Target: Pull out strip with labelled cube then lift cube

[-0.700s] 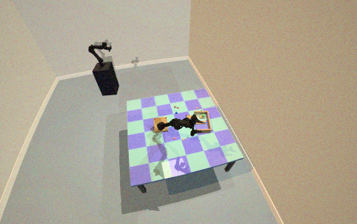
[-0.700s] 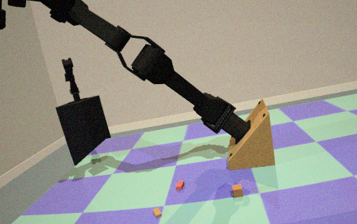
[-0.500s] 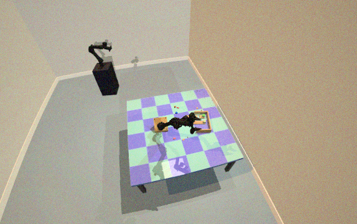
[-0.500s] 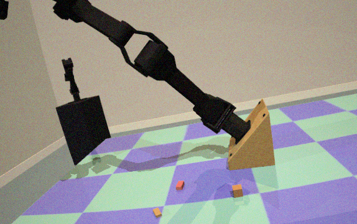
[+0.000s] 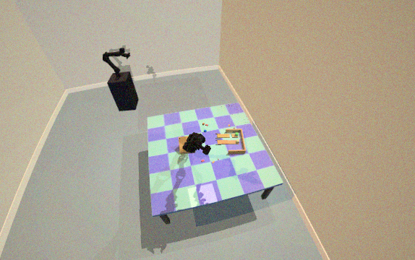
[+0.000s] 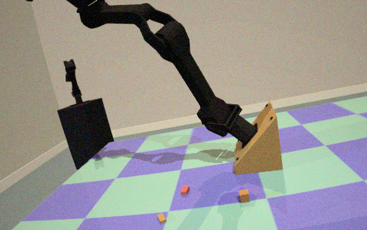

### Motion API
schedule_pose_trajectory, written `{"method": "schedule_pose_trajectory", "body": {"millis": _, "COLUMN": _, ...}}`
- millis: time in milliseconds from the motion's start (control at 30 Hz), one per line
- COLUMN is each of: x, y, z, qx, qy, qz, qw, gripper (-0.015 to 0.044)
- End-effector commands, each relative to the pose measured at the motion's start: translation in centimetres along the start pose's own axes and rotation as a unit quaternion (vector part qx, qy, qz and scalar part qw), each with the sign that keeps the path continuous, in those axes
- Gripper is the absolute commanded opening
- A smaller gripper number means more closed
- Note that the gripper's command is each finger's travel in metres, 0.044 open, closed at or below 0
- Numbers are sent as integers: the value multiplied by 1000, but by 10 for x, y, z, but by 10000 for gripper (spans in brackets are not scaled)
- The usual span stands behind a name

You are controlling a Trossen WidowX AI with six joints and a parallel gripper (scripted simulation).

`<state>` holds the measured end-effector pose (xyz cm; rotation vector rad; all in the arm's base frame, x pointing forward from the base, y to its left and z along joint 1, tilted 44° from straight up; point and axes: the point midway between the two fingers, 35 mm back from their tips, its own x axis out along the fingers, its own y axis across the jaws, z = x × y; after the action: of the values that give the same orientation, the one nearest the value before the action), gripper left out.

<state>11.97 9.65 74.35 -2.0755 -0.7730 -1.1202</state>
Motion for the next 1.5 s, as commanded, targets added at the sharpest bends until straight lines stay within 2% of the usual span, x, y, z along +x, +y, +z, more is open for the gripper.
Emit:
{"method": "schedule_pose_trajectory", "body": {"millis": 0, "x": -22, "y": -22, "z": -50, "qx": 78, "qy": 51, "qz": -62, "qw": 994, "gripper": 400}}
{"method": "schedule_pose_trajectory", "body": {"millis": 200, "x": -51, "y": -25, "z": -112, "qx": 187, "qy": 117, "qz": -127, "qw": 967, "gripper": 400}}
{"method": "schedule_pose_trajectory", "body": {"millis": 367, "x": -79, "y": -1, "z": -163, "qx": 280, "qy": 182, "qz": -163, "qw": 928, "gripper": 400}}
{"method": "schedule_pose_trajectory", "body": {"millis": 567, "x": -110, "y": 57, "z": -210, "qx": 387, "qy": 265, "qz": -181, "qw": 864, "gripper": 400}}
{"method": "schedule_pose_trajectory", "body": {"millis": 767, "x": -134, "y": 134, "z": -228, "qx": 481, "qy": 338, "qz": -170, "qw": 790, "gripper": 400}}
{"method": "schedule_pose_trajectory", "body": {"millis": 1067, "x": -161, "y": 261, "z": -194, "qx": 592, "qy": 433, "qz": -100, "qw": 672, "gripper": 400}}
{"method": "schedule_pose_trajectory", "body": {"millis": 1467, "x": -196, "y": 391, "z": -54, "qx": 669, "qy": 514, "qz": 73, "qw": 532, "gripper": 400}}
